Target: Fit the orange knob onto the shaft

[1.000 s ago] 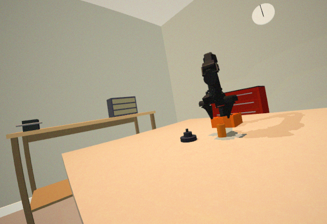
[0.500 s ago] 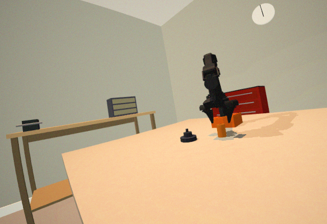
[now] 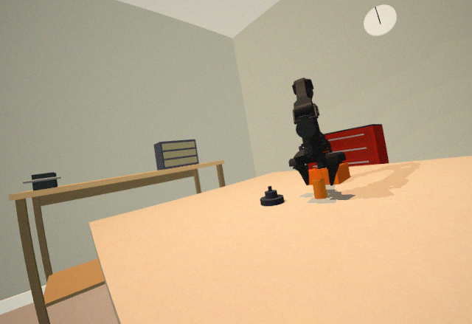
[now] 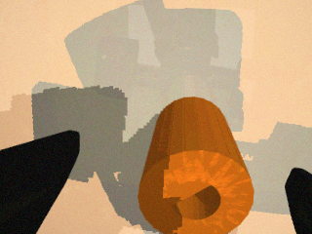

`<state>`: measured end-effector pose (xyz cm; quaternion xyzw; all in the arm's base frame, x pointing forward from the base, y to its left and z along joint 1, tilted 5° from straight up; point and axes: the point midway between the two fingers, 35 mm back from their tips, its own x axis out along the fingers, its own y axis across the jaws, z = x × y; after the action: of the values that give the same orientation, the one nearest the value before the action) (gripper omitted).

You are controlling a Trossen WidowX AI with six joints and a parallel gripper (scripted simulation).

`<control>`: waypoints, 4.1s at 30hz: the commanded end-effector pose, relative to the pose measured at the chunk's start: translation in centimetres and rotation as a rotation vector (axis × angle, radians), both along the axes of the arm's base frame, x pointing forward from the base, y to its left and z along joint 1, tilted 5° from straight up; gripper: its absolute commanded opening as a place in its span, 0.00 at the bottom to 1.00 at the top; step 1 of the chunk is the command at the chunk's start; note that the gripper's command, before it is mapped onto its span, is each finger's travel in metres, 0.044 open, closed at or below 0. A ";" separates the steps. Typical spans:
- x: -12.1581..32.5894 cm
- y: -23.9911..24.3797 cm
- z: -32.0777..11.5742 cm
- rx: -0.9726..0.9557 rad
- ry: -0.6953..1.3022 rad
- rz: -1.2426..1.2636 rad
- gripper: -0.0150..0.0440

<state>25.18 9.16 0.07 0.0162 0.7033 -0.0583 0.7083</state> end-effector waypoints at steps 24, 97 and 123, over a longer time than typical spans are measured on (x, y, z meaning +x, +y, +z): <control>-0.6 -0.5 -3.4 -0.010 0.013 0.006 0.73; 5.5 -5.7 8.8 -0.013 0.008 -0.001 0.25; 8.5 -13.0 6.7 -0.020 0.005 0.004 0.25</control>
<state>33.05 -2.86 6.79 0.0117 0.7087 -0.0644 0.7025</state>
